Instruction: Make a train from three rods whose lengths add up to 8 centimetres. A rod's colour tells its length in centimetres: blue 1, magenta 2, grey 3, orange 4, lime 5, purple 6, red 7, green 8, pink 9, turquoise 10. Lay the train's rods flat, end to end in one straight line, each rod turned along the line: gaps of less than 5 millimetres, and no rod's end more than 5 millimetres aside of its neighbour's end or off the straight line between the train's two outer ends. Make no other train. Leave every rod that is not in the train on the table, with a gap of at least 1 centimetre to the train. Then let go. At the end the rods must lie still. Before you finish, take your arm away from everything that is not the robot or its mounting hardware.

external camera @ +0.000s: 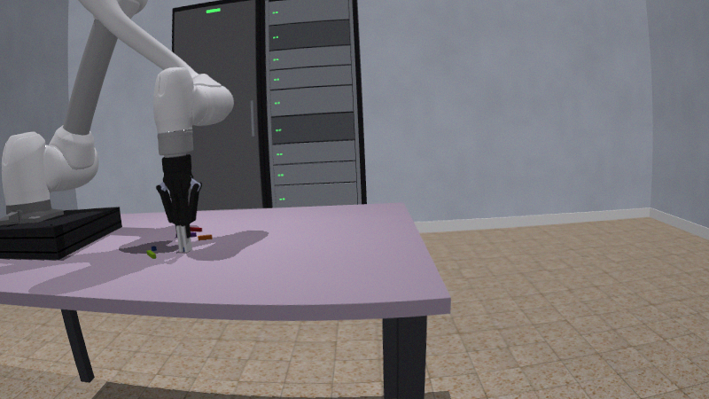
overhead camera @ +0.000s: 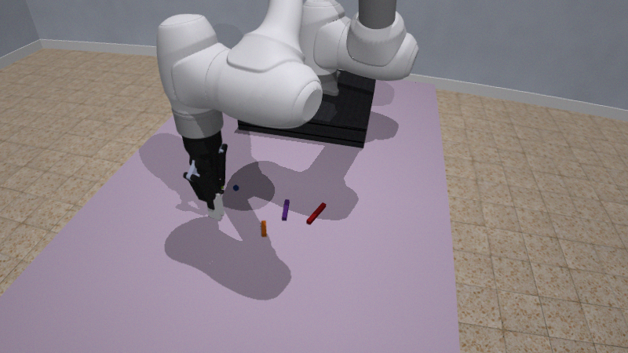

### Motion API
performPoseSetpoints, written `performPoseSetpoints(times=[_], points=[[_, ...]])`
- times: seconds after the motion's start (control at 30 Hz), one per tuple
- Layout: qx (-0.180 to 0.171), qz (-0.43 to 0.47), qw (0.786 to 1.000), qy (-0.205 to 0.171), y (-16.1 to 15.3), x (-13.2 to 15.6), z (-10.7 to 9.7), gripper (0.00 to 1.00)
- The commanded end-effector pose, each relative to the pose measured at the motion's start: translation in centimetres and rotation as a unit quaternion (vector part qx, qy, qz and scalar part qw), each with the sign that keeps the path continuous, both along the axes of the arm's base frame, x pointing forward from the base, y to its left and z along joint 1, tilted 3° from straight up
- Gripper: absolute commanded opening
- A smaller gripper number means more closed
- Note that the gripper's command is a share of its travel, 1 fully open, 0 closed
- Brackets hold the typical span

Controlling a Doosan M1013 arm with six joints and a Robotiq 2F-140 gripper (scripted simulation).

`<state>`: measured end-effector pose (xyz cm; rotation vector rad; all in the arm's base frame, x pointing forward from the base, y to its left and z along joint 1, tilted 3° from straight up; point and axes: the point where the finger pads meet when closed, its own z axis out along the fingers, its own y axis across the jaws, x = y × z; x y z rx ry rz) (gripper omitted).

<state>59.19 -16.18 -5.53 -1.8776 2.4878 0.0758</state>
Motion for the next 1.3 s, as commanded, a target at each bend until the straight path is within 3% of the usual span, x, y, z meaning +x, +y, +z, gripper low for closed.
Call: performPoseSetpoints(times=[0.0,0.9,1.27], points=[[0.0,0.0,1.0,0.0,0.0,0.0,0.01,0.03],[0.0,0.0,1.0,0.0,0.0,0.0,0.01,0.03],[0.0,0.0,1.0,0.0,0.0,0.0,0.01,0.12]])
